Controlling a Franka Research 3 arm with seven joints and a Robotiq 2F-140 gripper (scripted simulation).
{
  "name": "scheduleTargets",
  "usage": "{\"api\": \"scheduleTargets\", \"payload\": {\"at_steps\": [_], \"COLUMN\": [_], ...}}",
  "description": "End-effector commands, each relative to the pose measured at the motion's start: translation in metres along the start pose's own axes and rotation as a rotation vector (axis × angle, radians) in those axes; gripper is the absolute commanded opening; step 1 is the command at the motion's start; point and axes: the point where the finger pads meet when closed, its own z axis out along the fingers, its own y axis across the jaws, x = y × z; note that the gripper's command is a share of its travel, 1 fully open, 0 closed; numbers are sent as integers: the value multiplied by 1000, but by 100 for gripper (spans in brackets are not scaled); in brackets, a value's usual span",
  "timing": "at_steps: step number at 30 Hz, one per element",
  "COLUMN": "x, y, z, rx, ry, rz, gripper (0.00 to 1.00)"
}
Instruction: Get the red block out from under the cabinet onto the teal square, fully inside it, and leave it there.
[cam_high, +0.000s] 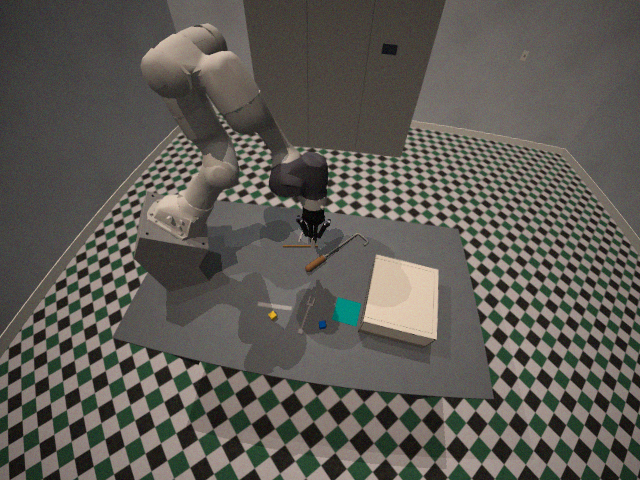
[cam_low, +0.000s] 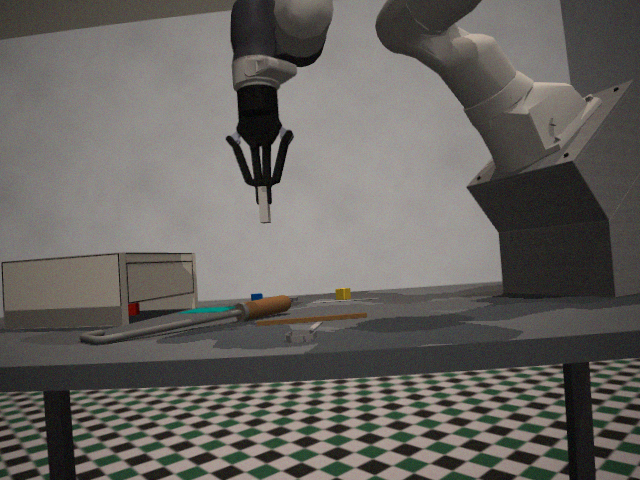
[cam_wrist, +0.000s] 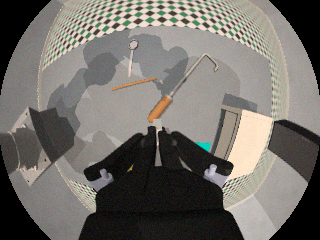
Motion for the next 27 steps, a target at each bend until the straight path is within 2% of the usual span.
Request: {"api": "scheduleTargets", "payload": {"at_steps": [1,4,6,7,10,11,17,27], "x": [1,1,1,1,1,0,0,0], "y": [1,1,1,1,1,1,1,1], "z": [0,0,0,1,1,2,2,2], "rx": [-4,-4,-3,-2,-1,0,-2,-3], "ry": [3,3,5,6,7,11,7,5], "rz": [-6,48,275,333,371,466,678,704], "gripper": [0,0,0,0,0,0,0,0]}}
